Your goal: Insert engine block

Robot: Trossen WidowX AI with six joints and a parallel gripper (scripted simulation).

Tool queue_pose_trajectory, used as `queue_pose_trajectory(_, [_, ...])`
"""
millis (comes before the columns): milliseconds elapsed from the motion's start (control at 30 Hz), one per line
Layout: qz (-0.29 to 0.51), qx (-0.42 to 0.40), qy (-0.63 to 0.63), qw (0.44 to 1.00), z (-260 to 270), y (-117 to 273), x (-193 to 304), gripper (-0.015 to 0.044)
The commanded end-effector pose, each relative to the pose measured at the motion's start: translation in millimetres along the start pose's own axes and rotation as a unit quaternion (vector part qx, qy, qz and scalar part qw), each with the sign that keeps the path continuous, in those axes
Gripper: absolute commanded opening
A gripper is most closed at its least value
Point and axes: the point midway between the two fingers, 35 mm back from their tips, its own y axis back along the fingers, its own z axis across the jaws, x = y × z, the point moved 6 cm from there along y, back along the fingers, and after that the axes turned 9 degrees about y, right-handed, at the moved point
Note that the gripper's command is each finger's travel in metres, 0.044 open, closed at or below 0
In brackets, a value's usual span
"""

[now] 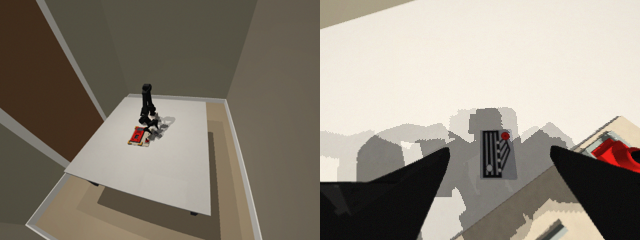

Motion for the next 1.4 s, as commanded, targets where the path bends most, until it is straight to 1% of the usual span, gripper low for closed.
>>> queue_pose_trajectory(0, [0.0, 0.0, -0.002, 1.0, 0, 0, 0, 0.044])
queue_pose_trajectory(300, [0.01, -0.004, -0.004, 1.0, -1, -1, -1, 0.044])
queue_pose_trajectory(667, [0.171, -0.046, -0.028, 0.984, -13, -13, -32, 0.044])
queue_pose_trajectory(1033, [0.337, -0.057, -0.003, 0.94, -12, -13, -71, 0.044])
queue_pose_trajectory(1367, [0.346, -0.057, 0.0, 0.937, -12, -16, -75, 0.044])
